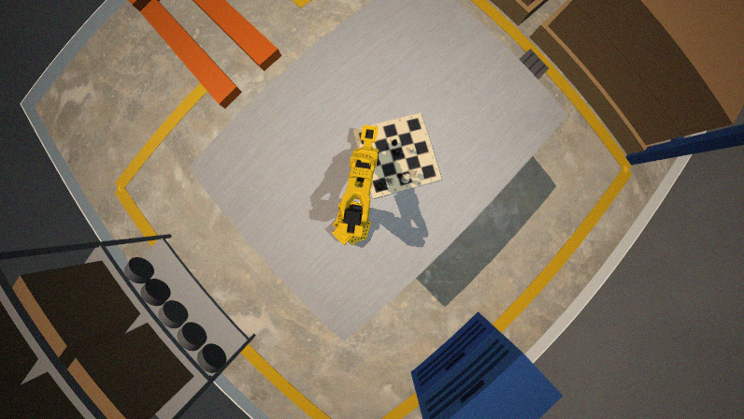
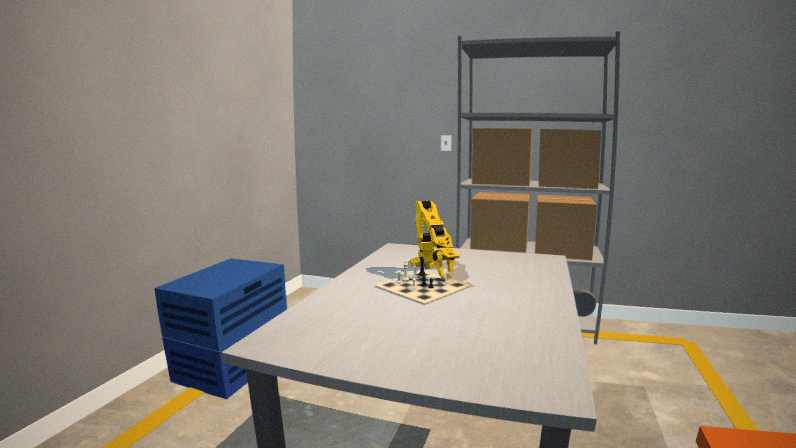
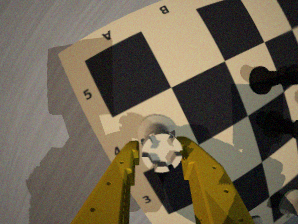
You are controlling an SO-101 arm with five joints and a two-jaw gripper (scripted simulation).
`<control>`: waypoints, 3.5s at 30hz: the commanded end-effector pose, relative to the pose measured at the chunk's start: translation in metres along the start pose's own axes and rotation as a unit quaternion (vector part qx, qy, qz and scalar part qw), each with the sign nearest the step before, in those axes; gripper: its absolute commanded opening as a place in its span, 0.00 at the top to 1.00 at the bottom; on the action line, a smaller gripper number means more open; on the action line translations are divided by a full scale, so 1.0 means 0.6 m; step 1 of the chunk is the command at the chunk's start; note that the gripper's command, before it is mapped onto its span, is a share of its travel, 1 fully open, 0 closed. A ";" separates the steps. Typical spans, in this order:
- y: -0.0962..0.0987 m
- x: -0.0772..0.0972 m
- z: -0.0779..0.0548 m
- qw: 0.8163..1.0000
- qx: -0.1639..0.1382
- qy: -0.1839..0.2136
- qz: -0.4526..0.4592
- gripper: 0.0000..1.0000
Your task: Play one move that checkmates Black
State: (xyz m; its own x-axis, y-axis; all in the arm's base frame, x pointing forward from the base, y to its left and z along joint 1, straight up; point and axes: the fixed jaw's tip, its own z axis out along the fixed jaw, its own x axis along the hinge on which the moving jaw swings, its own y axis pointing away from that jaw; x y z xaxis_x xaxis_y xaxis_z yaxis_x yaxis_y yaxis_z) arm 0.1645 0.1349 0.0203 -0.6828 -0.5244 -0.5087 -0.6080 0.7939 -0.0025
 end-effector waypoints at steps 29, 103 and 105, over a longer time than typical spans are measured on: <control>0.004 -0.039 -0.063 1.000 -0.003 -0.006 0.000 0.88; -0.340 0.170 -0.259 0.776 0.259 0.090 0.568 0.63; -0.343 0.185 -0.268 0.759 0.265 0.092 0.587 0.62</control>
State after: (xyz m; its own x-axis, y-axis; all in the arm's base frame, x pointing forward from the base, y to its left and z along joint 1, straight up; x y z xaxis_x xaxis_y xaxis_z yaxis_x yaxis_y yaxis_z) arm 0.1601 -0.1210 0.1033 -0.7404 0.5875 -0.3267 0.6230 0.7822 -0.0053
